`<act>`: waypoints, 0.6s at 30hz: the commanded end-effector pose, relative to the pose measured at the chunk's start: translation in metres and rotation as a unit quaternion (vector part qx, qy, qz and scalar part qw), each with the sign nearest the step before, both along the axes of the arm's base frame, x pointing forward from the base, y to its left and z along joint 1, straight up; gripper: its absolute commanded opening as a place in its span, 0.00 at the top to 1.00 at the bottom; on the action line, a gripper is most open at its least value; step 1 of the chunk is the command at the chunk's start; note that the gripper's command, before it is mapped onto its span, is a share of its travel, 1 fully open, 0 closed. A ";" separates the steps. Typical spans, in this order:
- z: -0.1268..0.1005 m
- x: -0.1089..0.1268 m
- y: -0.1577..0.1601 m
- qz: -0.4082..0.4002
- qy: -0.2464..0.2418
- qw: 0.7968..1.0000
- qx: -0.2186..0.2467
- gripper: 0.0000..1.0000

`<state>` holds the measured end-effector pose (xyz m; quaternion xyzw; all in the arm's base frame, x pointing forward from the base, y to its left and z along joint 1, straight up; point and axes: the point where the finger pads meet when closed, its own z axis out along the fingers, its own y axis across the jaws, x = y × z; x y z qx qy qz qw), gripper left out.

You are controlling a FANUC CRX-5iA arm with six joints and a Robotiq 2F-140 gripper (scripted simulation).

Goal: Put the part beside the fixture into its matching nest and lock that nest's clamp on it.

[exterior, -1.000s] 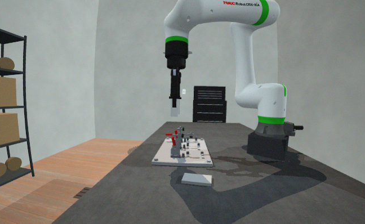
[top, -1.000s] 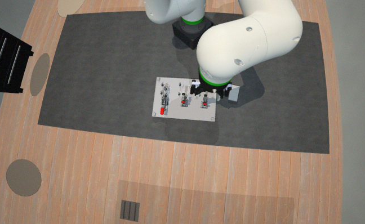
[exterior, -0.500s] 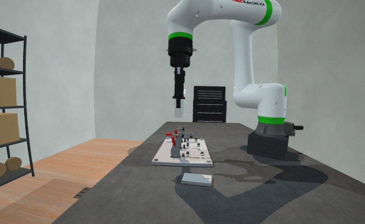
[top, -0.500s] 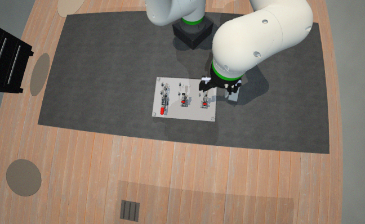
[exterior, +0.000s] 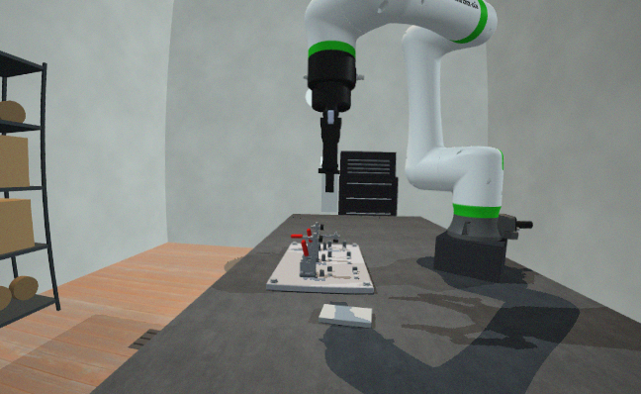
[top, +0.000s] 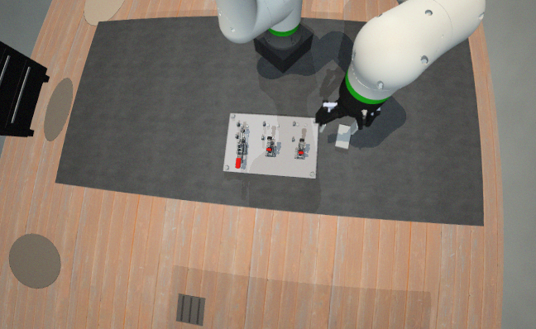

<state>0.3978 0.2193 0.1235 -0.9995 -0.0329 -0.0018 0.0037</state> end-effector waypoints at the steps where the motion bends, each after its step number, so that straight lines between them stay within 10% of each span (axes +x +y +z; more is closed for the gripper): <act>1: 0.000 -0.013 0.022 -0.001 -0.001 1.000 0.000 0.42; 18: 0.001 -0.038 0.063 -0.001 -0.001 1.000 0.000 0.42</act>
